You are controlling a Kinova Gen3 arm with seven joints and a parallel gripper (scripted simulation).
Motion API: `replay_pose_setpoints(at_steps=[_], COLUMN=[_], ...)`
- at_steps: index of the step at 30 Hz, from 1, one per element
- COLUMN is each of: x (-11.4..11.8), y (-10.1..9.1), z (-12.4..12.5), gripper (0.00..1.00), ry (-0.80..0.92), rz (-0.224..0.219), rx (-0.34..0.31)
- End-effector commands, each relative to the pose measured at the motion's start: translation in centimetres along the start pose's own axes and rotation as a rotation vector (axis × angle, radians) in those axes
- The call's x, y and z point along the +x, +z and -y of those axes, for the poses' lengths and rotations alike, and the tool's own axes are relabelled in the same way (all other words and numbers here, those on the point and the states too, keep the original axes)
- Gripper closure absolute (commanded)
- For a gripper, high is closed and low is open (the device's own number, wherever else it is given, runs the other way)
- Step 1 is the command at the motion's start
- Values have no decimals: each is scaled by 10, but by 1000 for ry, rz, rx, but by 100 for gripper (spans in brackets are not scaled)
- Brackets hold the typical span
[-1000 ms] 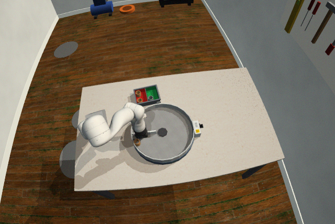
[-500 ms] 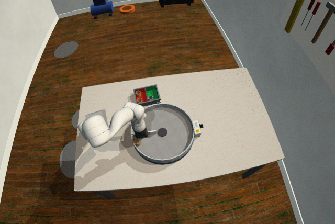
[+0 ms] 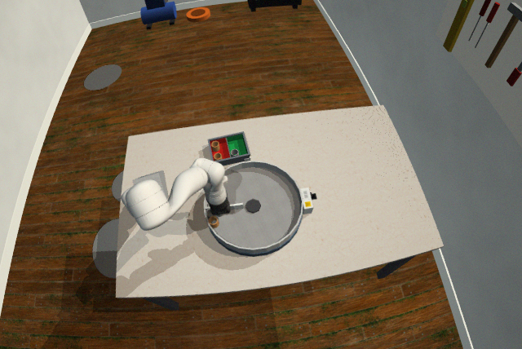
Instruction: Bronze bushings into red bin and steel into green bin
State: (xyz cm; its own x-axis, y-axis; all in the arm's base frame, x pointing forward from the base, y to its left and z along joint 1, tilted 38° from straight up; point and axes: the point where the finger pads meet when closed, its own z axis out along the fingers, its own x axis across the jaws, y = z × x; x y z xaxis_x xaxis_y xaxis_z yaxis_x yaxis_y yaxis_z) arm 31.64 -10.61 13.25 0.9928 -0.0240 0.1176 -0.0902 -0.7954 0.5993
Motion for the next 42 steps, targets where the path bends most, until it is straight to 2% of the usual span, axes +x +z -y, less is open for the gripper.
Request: replay_pose_setpoints(at_steps=[1, 42], x=[0, 0], y=[-3, -15], z=[1, 1], gripper=[100, 100], ry=[-6, -6], rz=[0, 0], rx=[1, 1])
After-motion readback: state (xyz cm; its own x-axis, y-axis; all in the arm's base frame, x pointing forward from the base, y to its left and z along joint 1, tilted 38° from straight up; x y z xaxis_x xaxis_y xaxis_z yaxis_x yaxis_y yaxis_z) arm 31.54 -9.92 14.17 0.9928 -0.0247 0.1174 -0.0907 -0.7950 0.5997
